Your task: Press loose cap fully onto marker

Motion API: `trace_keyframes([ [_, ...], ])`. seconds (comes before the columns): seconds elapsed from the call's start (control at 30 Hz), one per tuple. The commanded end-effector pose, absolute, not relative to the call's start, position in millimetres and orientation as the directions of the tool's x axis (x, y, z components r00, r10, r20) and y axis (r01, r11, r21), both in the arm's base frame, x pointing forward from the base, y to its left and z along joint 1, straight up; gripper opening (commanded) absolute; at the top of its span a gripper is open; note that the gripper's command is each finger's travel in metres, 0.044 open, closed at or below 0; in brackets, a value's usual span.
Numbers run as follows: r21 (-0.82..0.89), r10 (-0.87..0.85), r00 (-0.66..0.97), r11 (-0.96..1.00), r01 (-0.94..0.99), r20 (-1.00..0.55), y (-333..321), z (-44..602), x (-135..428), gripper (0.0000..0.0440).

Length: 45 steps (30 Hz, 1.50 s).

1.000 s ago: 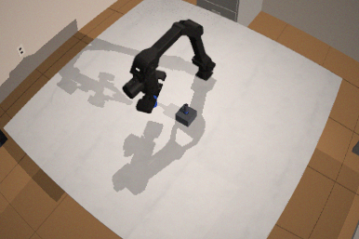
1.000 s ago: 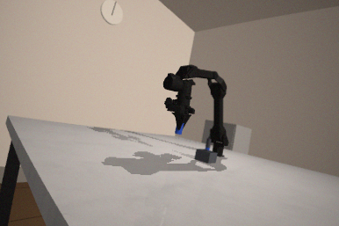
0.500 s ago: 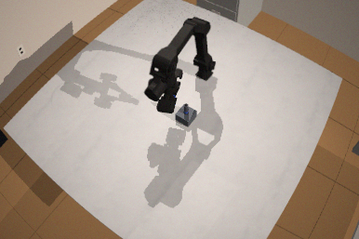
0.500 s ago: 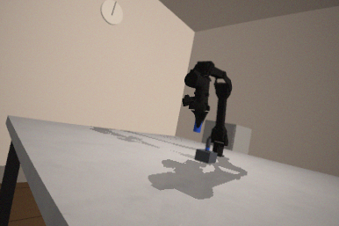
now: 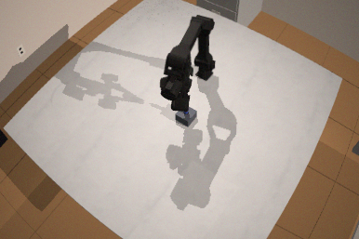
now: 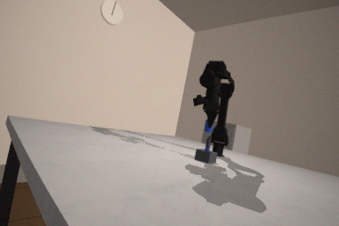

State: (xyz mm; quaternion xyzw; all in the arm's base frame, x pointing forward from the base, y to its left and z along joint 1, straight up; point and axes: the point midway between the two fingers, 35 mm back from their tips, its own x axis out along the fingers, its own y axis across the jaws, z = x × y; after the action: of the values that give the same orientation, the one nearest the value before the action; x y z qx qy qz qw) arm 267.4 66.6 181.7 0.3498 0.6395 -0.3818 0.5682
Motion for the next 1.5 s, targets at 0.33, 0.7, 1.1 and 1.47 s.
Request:
trace_keyframes([
  [0.33, -0.11, 0.009, -0.13, 0.483, 0.869, -0.991, 75.6, 165.0, 259.6, 0.0],
  [0.7, -0.128, 0.012, -0.155, 0.505, 0.854, -0.988, 76.3, 142.7, 257.2, 0.0],
  [1.1, -0.144, 0.015, -0.18, 0.54, 0.83, -0.983, 73.7, 113.1, 254.7, 0.0],
  [1.47, -0.142, 0.01, -0.179, 0.565, 0.813, -0.984, 72.9, 101.9, 254.7, 0.0002],
])
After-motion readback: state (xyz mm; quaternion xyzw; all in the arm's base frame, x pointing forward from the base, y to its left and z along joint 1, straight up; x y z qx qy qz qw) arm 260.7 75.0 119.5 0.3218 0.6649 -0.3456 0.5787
